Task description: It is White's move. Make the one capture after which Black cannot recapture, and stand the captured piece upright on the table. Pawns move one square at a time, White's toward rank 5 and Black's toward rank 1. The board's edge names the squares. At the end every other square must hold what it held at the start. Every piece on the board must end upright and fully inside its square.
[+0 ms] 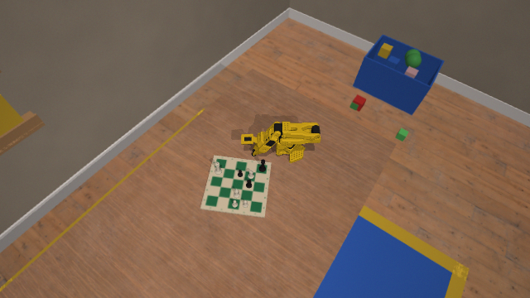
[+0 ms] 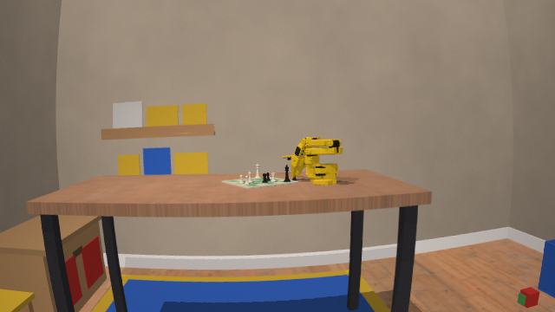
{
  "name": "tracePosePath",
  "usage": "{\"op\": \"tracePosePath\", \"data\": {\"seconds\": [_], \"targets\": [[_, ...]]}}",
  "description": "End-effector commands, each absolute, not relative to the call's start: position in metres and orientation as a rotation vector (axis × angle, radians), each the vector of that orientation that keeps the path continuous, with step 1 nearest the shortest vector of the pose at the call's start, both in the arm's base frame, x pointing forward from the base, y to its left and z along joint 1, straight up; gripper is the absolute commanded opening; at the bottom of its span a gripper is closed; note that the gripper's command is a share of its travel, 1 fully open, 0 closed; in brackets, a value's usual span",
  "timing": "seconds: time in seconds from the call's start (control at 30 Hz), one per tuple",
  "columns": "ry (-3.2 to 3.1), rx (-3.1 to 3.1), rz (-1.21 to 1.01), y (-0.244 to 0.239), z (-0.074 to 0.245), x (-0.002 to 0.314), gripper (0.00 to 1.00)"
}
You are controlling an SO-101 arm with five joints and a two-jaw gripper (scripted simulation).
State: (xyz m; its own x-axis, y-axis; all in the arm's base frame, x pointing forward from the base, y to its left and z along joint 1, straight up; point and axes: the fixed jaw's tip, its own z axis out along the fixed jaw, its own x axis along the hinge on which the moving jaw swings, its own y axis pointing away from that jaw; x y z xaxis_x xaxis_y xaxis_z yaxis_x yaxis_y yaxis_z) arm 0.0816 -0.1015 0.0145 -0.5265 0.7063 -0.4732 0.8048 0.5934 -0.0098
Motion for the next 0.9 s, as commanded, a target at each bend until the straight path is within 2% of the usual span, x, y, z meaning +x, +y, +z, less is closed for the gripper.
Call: {"op": "tracePosePath", "data": {"seconds": [0.0, 0.37, 0.87], "targets": [[2.421, 1.196, -0.308, -0.0996, 0.0113, 0.0817, 0.04], [2.421, 1.196, -0.308, -0.0996, 0.0113, 0.0817, 0.09], [2.419, 1.194, -0.297, -0.0982, 0.0113, 0.0835, 0.09]]}}
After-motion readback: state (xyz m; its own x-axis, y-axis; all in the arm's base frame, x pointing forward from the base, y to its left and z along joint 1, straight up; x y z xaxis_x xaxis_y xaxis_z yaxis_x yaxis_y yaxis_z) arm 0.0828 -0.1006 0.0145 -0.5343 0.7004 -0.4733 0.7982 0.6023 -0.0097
